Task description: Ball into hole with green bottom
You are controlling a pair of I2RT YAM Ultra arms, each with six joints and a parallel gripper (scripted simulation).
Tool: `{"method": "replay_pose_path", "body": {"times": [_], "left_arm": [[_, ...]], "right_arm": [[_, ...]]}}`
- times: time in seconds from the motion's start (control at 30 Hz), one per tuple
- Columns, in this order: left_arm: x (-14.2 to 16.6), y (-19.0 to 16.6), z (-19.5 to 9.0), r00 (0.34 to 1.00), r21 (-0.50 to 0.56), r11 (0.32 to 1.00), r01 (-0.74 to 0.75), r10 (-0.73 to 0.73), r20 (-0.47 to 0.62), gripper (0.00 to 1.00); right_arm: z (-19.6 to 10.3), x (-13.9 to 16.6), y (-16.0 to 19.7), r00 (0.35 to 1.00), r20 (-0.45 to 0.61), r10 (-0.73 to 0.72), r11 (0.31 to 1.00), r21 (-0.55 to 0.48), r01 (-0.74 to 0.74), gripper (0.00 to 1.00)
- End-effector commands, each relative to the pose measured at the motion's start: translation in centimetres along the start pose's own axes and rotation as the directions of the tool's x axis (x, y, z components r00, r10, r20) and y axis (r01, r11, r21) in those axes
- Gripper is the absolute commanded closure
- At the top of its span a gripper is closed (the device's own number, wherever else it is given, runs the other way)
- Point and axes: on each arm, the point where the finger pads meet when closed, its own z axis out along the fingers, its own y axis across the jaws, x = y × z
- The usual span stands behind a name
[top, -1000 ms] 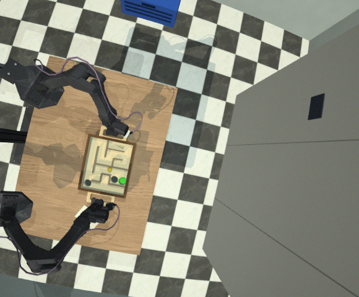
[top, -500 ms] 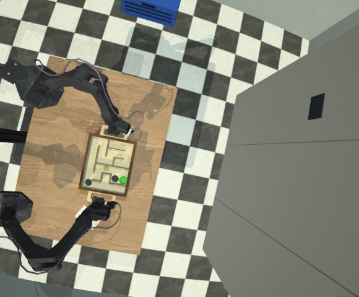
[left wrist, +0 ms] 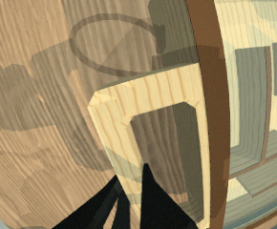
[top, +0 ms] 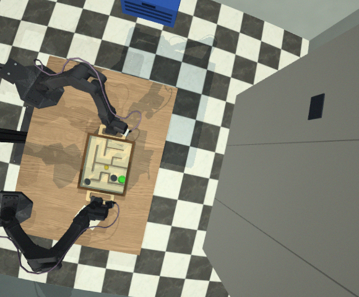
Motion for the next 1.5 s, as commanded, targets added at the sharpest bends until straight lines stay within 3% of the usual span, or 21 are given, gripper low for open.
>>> {"method": "replay_pose_path", "body": {"times": [0.0, 0.03, 0.07, 0.17, 0.2, 0.27, 0.3, 0.37, 0.43, 0.5, 0.7, 0.73, 0.77, 0.83, 0.9, 0.93, 1.03, 1.07, 1.13, 1.2, 1.47], "left_arm": [[-3.4, 2.1, -3.2, 0.999, -0.108, 0.994, 0.005, 0.001, 0.055, 1.0], [-3.5, 2.2, -3.3, 0.999, -0.116, 0.993, 0.007, -0.002, 0.048, 1.0], [-5.0, 2.1, -3.2, 0.993, -0.082, 0.997, 0.017, -0.007, 0.116, 1.0], [-4.5, 1.9, -2.3, 0.991, -0.047, 0.999, 0.002, 0.005, 0.137, 1.0], [-4.8, 2.1, -2.6, 0.995, -0.037, 0.999, 0.007, -0.003, 0.096, 1.0], [-4.5, 2.0, -2.1, 0.997, -0.013, 1.0, 0.002, -0.001, 0.072, 1.0], [-5.5, 2.0, -2.0, 0.993, -0.003, 1.0, 0.008, -0.007, 0.122, 1.0], [-4.3, 3.0, -2.1, 0.994, -0.079, 0.997, 0.023, -0.015, 0.106, 1.0], [-4.5, 2.8, -2.4, 0.996, -0.075, 0.997, 0.024, -0.018, 0.084, 1.0], [-4.2, 1.5, -2.9, 0.995, -0.089, 0.996, 0.013, -0.004, 0.1, 1.0], [-4.3, 2.2, -2.6, 0.996, -0.086, 0.996, 0.016, -0.009, 0.084, 1.0], [-3.7, 2.0, -1.7, 0.999, -0.047, 0.999, 0.001, 0.002, 0.047, 1.0], [-2.9, 2.0, -0.5, 1.0, -0.039, 0.999, -0.006, 0.007, 0.013, 1.0], [-4.1, 2.2, -0.9, 0.997, -0.02, 1.0, 0.004, -0.002, 0.076, 1.0], [-3.7, 2.5, -0.7, 1.0, -0.006, 1.0, 0.002, -0.002, 0.015, 1.0], [-3.3, 3.5, -1.3, 1.0, -0.084, 0.996, 0.014, -0.014, 0.004, 1.0], [-4.2, 3.3, -2.1, 0.999, -0.096, 0.995, 0.025, -0.021, 0.037, 1.0], [-4.6, 2.8, -2.5, 0.998, -0.105, 0.994, 0.023, -0.016, 0.067, 1.0], [-3.4, 2.1, -2.4, 0.997, -0.114, 0.993, 0.007, 0.001, 0.073, 1.0], [-4.6, 2.5, -2.5, 0.998, -0.09, 0.996, 0.018, -0.013, 0.06, 1.0], [-3.5, 2.8, -1.3, 0.993, -0.043, 0.999, 0.011, -0.006, 0.115, 1.0]], "right_arm": [[-2.4, -4.5, -3.8, 0.996, 0.075, 0.045, 0.998, 0.036, -0.047, 1.0], [-1.9, -4.1, -3.7, 0.998, 0.054, 0.042, 0.999, 0.031, -0.044, 1.0], [-2.4, -5.0, -4.2, 0.992, 0.109, 0.056, 0.996, 0.067, -0.063, 1.0], [-2.5, -5.2, -4.4, 0.989, 0.132, 0.06, 0.992, 0.102, -0.074, 1.0], [-2.7, -4.0, -4.4, 0.996, 0.059, 0.062, 0.991, 0.112, -0.068, 1.0], [-3.3, -3.8, -3.8, 0.998, 0.04, 0.055, 0.991, 0.121, -0.059, 1.0], [-3.4, -4.4, -3.7, 0.996, 0.07, 0.056, 0.99, 0.126, -0.064, 1.0], [-3.0, -5.8, -3.6, 0.989, 0.134, 0.058, 0.995, 0.067, -0.067, 1.0], [-2.5, -4.5, -4.0, 0.996, 0.073, 0.05, 0.996, 0.076, -0.055, 1.0], [-2.2, -5.9, -4.0, 0.989, 0.134, 0.062, 0.997, 0.042, -0.068, 1.0], [-1.8, -4.5, -4.4, 0.995, 0.08, 0.062, 0.996, 0.063, -0.067, 1.0], [-1.7, -2.9, -4.5, 0.998, 0.015, 0.066, 0.992, 0.104, -0.067, 1.0], [-2.2, -3.5, -4.5, 0.997, 0.022, 0.073, 0.991, 0.108, -0.075, 1.0], [-2.4, -3.9, -4.0, 0.996, 0.051, 0.067, 0.99, 0.117, -0.072, 1.0], [-1.0, -1.5, -3.1, 0.998, -0.058, 0.04, 0.99, 0.138, -0.031, 1.0], [-1.1, -3.0, -3.0, 0.999, -0.015, 0.048, 0.996, 0.071, -0.047, 1.0], [-1.5, -4.2, -3.7, 0.998, 0.029, 0.05, 0.997, 0.061, -0.052, 1.0], [-1.5, -5.7, -3.7, 0.994, 0.094, 0.062, 0.997, 0.042, -0.067, 1.0], [-1.0, -4.1, -3.7, 0.995, 0.087, 0.049, 0.998, 0.027, -0.051, 1.0], [-1.7, -4.2, -4.2, 0.997, 0.043, 0.06, 0.996, 0.068, -0.063, 1.0], [-2.6, -3.4, -3.4, 0.995, 0.092, 0.035, 0.992, 0.117, -0.046, 1.0]]}}
